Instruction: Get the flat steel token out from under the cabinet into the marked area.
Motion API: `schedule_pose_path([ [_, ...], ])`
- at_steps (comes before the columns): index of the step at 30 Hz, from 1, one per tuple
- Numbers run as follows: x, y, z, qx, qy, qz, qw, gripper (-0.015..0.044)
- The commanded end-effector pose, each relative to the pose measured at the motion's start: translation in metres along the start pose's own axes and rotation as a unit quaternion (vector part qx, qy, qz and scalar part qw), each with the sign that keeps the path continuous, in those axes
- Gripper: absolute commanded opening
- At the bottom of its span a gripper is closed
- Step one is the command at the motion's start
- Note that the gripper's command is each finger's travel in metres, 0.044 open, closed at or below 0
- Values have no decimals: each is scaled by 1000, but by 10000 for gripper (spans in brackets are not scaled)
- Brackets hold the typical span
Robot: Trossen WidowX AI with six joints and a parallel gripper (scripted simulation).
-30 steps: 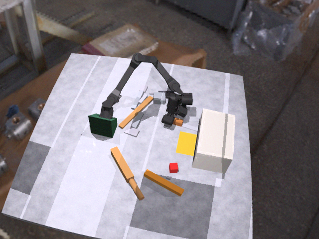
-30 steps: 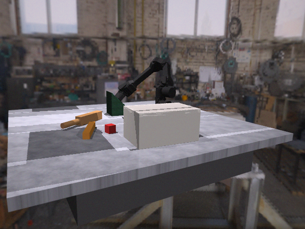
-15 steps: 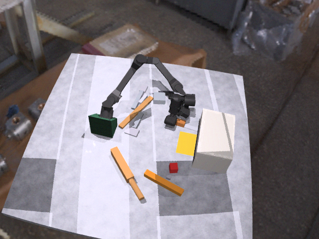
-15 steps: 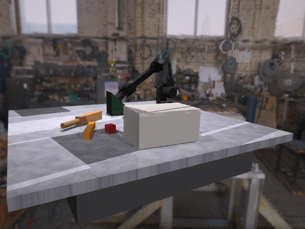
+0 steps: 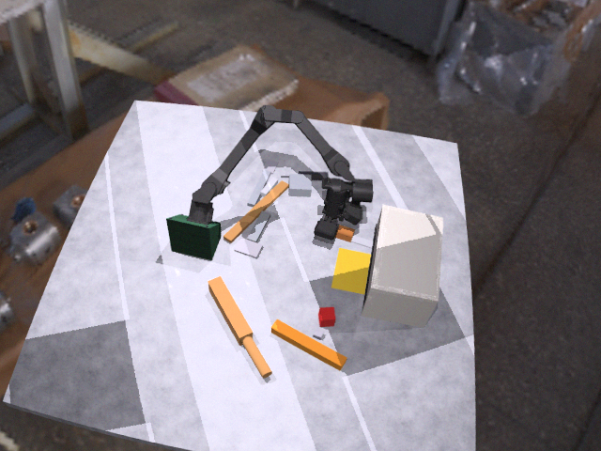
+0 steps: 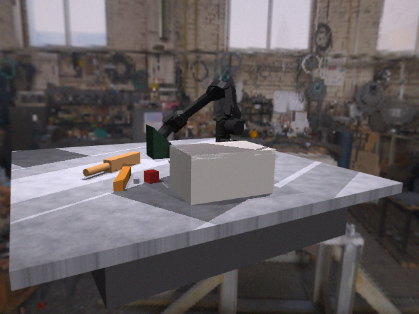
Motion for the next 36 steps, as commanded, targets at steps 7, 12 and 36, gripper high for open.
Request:
schedule_pose_path([
  [7,1,0,12,-1,4,1,1000,0],
  [12,1,0,16,-2,4,1,1000,0],
  [36,-20,-1,18,-1,4,0,1000,0],
])
Point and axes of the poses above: the point midway between the two fingers, 35 mm back from their tips, its own y axis back along the fingers, its own x axis across the jaws, z = x × y, the point moved 4 cm from there along y, back along the fingers, and after that the axes turned 3 degrees about -y, right-handed, at the moved point
